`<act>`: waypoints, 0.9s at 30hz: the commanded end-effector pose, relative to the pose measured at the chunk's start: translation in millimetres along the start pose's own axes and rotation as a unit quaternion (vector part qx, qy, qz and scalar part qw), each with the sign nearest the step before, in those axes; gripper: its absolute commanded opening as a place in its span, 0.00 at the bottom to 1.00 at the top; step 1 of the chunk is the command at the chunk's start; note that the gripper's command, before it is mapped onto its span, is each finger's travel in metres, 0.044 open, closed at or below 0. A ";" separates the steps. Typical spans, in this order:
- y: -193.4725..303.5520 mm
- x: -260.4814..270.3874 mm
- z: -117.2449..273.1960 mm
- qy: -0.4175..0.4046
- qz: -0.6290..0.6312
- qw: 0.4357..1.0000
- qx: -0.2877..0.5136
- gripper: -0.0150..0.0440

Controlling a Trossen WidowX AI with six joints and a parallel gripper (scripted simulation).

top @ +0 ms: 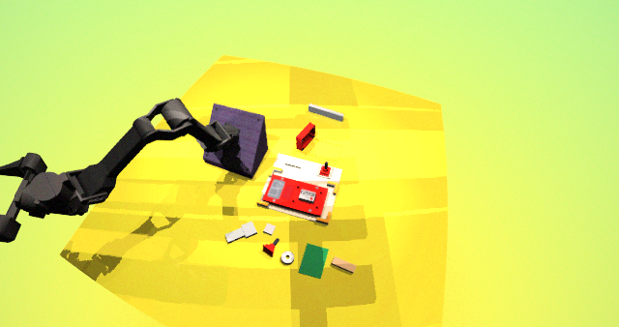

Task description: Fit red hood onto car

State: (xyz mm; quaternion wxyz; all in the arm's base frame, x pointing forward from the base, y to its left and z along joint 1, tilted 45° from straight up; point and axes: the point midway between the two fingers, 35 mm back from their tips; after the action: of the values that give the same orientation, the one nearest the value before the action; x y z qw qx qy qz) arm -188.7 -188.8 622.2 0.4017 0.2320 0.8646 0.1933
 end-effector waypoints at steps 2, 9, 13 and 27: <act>-5.2 -2.8 1.3 0.004 -0.011 1.000 -0.008 0.91; -56.4 -33.1 21.3 0.033 -0.125 0.987 -0.094 0.60; -84.2 -52.0 38.3 0.044 -0.188 0.970 -0.146 0.42; -163.7 -120.1 127.1 0.045 -0.381 0.862 -0.331 0.25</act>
State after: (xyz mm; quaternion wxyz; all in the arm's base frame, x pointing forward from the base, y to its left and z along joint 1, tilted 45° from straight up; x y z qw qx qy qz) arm -85.7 -350.4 548.6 0.4491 -0.2119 0.8171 0.2930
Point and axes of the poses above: the point midway between the two fingers, 35 mm back from their tips, its own z axis back along the fingers, its own x axis across the jaws, y = z × x, and after that the axes turned 1 degree about z, right-handed
